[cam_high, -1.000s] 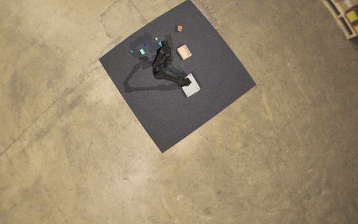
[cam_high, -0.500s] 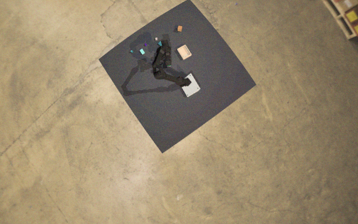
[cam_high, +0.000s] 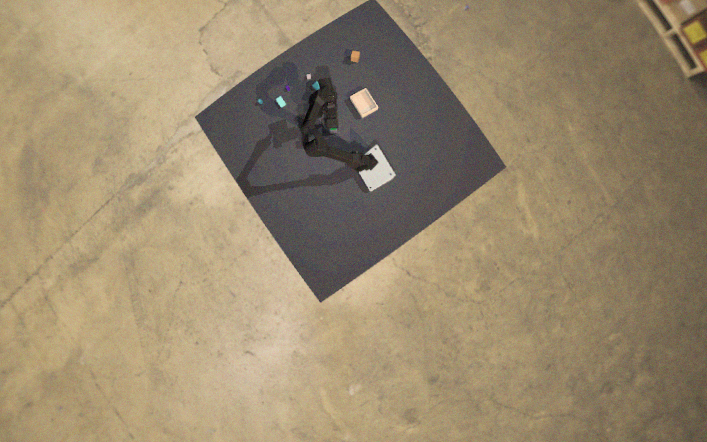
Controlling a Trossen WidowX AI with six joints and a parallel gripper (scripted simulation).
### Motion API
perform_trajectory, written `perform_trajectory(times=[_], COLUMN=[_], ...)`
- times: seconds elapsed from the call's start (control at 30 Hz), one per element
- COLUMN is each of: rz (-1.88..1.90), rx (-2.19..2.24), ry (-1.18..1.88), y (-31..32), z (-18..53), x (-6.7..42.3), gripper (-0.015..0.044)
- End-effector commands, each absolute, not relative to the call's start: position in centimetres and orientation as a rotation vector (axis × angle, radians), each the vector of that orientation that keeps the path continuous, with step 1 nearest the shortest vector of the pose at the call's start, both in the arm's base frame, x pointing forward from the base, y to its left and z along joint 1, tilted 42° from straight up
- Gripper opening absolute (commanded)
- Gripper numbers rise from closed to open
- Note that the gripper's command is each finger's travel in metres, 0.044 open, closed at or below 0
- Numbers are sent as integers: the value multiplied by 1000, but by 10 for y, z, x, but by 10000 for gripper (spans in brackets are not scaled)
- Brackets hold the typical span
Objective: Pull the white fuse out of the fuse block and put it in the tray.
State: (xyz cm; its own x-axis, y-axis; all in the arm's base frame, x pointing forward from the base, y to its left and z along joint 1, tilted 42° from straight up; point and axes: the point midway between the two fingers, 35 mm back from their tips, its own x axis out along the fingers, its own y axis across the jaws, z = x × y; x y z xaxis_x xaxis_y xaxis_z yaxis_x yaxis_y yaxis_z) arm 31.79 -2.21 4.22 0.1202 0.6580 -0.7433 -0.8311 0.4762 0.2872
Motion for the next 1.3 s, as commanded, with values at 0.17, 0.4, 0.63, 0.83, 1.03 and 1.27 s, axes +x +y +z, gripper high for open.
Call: perform_trajectory(times=[0.17,0.4,0.63,0.83,1.03,1.27], rz=[1103,1103,1103,1103,1103,1096], rx=[-226,-226,-226,-226,-226,-232], ry=[952,952,953,953,953,959], y=[-26,-28,-33,-39,-43,-70], z=[46,48,54,61,65,47], x=[317,316,315,314,313,319], gripper=[0,0,0,0,0,0])
